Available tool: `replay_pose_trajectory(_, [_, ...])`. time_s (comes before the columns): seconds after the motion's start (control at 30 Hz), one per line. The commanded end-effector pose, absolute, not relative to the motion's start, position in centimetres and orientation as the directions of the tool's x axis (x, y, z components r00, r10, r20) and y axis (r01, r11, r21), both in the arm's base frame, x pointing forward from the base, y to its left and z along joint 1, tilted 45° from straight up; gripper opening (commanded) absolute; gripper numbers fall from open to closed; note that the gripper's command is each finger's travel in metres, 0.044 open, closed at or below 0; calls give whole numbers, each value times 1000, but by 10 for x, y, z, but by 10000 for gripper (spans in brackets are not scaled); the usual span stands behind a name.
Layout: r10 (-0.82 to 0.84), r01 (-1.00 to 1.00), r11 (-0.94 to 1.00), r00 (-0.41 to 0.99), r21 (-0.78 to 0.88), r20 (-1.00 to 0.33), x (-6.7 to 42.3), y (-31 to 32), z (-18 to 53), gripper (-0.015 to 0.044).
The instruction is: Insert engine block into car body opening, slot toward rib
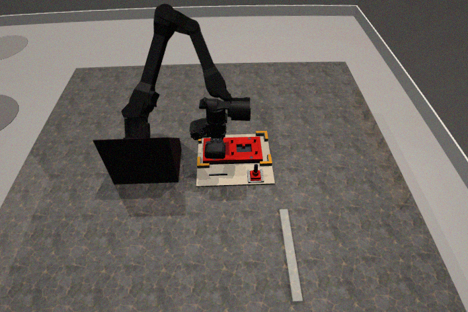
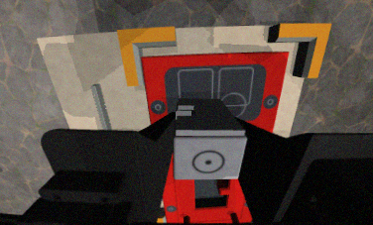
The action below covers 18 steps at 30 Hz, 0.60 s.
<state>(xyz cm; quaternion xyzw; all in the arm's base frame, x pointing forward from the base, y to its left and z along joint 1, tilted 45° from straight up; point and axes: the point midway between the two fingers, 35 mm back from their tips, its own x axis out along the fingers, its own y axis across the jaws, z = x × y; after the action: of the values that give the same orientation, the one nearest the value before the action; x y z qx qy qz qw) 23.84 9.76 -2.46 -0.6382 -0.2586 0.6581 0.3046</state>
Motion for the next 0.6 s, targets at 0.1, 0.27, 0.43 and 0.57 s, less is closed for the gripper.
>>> replay_pose_trajectory(0.1, [731, -72, -681, -2, -729, -682, 238, 98, -25, 53])
replay_pose_trajectory(0.27, [731, -72, -681, -2, -729, -682, 238, 98, -25, 184])
replay_pose_trajectory(0.43, [731, -72, -681, -2, -729, -682, 238, 98, -25, 315])
replay_pose_trajectory(0.57, [731, -72, -681, -2, -729, -682, 238, 98, -25, 420])
